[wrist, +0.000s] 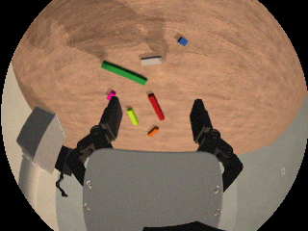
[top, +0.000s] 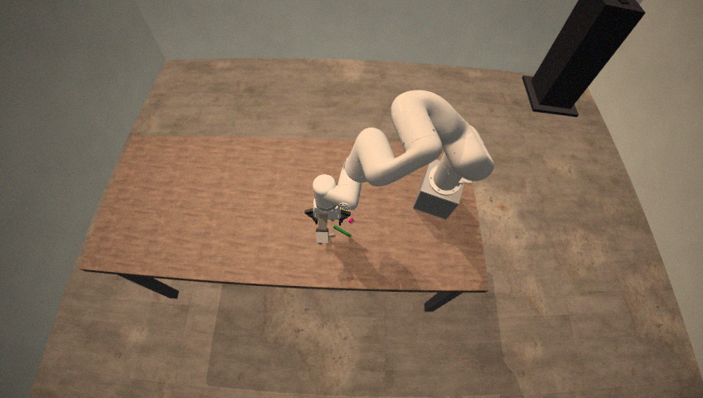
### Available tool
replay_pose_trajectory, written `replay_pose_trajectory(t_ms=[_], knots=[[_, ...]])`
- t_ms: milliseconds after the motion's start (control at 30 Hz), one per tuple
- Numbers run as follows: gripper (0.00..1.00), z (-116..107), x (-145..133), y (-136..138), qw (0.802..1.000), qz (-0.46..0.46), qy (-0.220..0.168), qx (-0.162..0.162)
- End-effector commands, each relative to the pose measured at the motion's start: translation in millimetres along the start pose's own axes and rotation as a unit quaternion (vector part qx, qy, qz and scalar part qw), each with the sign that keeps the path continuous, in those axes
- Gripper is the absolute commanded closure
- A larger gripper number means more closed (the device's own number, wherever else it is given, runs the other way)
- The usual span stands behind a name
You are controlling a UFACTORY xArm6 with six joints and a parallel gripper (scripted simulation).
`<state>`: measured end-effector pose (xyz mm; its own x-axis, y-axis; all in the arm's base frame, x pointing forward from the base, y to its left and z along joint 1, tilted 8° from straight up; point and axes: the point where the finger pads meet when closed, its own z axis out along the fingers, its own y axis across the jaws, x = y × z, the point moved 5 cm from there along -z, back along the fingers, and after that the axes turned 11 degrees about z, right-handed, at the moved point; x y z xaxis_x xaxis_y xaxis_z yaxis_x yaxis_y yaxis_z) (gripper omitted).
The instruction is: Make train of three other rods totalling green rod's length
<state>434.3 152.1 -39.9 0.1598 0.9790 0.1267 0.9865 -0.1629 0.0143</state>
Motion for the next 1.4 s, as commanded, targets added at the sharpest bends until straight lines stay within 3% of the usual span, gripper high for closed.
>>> replay_pose_trajectory(t_ms=[0, 600, 967, 1233, 1267, 1367], knots=[[0.00, -1.1, 0.7, 1.2, 1.000, 0.000, 0.001, -0.002], [0.00, -1.2, 1.8, 1.6, 1.000, 0.004, 0.001, -0.002], [0.00, -5.7, 48.3, 15.1, 0.986, 0.165, 0.003, 0.000], [0.00, -8.1, 66.7, 19.4, 0.973, 0.231, 0.002, -0.001], [0.76, -8.1, 66.7, 19.4, 0.973, 0.231, 0.002, -0.001], [0.76, -8.1, 66.7, 19.4, 0.973, 0.231, 0.002, -0.001]])
